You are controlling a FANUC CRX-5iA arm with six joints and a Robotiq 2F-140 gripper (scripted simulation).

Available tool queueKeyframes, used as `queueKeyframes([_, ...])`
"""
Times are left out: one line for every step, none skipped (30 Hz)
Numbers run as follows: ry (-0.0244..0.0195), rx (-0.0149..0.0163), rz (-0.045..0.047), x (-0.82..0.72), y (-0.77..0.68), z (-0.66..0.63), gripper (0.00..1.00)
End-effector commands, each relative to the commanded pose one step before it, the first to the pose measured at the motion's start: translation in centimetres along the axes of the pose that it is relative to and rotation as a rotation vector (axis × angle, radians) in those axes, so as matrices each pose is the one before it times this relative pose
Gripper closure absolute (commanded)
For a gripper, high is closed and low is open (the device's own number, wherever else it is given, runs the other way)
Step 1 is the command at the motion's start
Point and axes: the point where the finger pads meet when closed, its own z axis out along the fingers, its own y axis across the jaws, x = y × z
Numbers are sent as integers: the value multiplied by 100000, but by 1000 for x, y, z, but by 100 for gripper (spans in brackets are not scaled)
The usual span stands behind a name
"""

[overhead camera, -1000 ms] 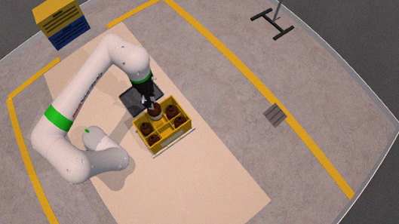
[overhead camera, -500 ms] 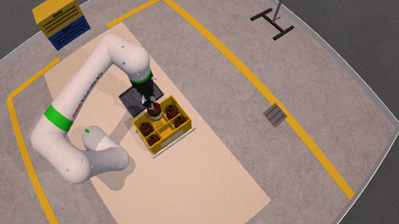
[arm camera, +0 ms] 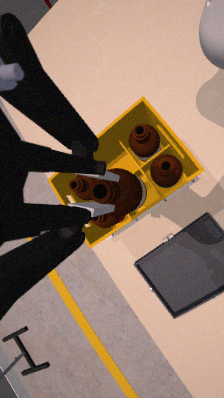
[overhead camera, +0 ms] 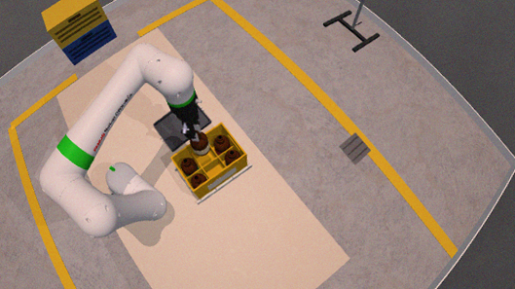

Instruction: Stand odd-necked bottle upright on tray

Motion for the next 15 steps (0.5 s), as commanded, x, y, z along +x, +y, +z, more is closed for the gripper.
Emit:
queueKeyframes([-124,-85,19,-34,9,-63,90])
queueKeyframes([0,0,0,0,0,0,90])
queueKeyframes([0,0,0,0,0,0,90])
queueKeyframes([0,0,0,0,0,0,90])
queueKeyframes([0,0,0,0,0,-1,90])
queueKeyframes([0,0,0,0,0,-4,90])
queueKeyframes([0,0,0,0,0,-11,90])
queueKeyframes([0,0,0,0,0,-21,90])
queueKeyframes([0,0,0,0,0,-31,90])
queueKeyframes([0,0,0,0,0,-43,90])
queueKeyframes([0,0,0,0,0,-56,90])
queueKeyframes([0,0,0,0,0,-68,90])
queueKeyframes([0,0,0,0,0,-79,90])
queueKeyframes([0,0,0,0,0,-90,90])
queueKeyframes([0,0,0,0,0,-99,90])
